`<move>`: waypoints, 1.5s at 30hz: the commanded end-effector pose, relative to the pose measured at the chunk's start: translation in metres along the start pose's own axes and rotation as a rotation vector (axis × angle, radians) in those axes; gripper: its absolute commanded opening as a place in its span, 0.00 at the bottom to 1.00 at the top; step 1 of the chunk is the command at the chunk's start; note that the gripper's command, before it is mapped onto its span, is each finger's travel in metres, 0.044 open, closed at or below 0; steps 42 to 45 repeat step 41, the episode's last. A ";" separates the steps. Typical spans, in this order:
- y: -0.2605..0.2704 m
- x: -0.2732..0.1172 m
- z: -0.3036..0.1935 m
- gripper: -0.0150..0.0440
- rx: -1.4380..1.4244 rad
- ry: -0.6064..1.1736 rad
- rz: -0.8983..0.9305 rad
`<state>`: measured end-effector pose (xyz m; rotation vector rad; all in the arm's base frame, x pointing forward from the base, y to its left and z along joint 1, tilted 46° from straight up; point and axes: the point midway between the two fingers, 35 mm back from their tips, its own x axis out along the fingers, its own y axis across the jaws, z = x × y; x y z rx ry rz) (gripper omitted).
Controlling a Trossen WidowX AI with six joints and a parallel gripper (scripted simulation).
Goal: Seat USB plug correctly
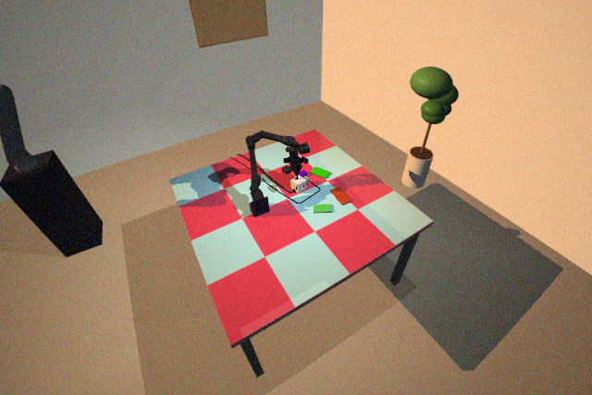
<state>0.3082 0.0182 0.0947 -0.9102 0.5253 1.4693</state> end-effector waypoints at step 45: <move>0.000 -0.011 -0.002 0.42 0.000 0.000 0.000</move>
